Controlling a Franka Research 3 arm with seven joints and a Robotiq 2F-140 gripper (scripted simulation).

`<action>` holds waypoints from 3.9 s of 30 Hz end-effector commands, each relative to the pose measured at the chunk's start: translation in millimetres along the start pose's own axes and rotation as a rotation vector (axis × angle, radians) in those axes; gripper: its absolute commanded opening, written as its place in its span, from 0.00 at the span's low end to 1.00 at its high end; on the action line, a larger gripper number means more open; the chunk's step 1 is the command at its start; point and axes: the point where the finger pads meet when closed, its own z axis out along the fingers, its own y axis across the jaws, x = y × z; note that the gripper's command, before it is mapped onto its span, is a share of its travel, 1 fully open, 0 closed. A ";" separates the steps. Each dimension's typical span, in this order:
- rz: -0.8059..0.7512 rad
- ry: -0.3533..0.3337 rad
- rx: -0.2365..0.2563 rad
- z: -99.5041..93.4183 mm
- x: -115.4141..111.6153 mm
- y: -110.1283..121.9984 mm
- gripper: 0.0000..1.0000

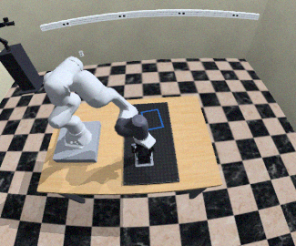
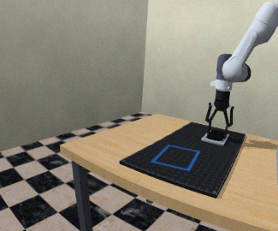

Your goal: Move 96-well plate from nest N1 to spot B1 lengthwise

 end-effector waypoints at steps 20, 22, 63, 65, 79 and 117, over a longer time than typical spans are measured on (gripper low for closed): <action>0.004 0.002 0.002 0.2 0.5 -1.0 0.63; 0.004 0.002 0.002 -0.1 0.5 -1.0 0.62; 0.004 0.002 0.002 -27.3 0.5 -1.0 0.60; 0.004 0.002 0.002 -30.6 0.5 -0.9 0.60; 0.004 0.002 0.002 -50.6 0.5 -0.9 0.60; -0.126 0.002 0.002 -62.3 -18.8 -6.2 0.60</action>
